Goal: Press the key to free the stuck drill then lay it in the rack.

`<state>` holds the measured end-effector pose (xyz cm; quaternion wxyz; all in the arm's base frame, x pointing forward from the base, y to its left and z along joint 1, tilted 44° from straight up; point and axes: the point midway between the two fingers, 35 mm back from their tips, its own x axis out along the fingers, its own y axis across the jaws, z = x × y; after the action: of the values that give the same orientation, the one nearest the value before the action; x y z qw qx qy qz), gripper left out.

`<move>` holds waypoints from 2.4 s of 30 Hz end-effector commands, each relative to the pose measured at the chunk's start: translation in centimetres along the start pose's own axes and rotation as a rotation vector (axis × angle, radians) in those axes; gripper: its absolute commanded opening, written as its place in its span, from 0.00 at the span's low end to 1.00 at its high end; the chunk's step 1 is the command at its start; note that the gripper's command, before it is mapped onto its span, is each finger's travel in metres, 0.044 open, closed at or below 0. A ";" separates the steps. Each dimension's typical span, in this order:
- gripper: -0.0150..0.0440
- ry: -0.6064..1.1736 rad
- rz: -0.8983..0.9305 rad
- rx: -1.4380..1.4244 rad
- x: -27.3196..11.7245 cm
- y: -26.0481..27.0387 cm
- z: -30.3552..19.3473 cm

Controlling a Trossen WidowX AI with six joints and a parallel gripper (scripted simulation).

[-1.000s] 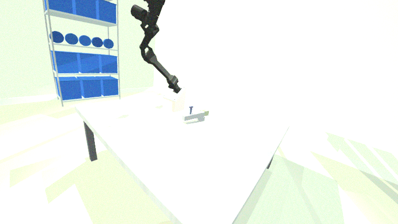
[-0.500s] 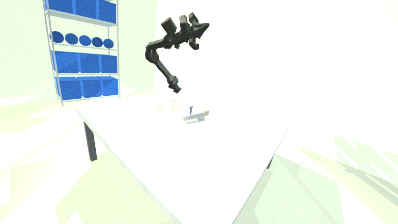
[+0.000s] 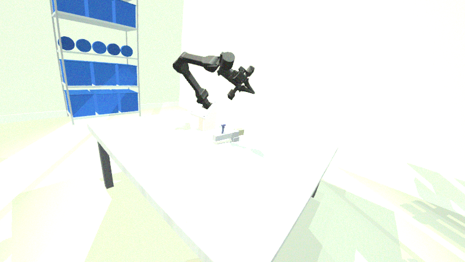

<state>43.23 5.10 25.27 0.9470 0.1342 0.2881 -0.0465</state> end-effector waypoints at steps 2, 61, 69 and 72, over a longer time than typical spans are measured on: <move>0.25 0.185 -0.247 -0.070 1.7 -5.0 -6.3; 0.25 0.677 -0.874 -0.475 -2.3 -19.4 -19.8; 0.25 0.677 -0.874 -0.475 -2.4 -19.7 -20.1; 0.25 0.677 -0.874 -0.475 -2.4 -19.8 -20.1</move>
<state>27.76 -7.40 6.87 0.7079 -0.2100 0.5958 -0.3161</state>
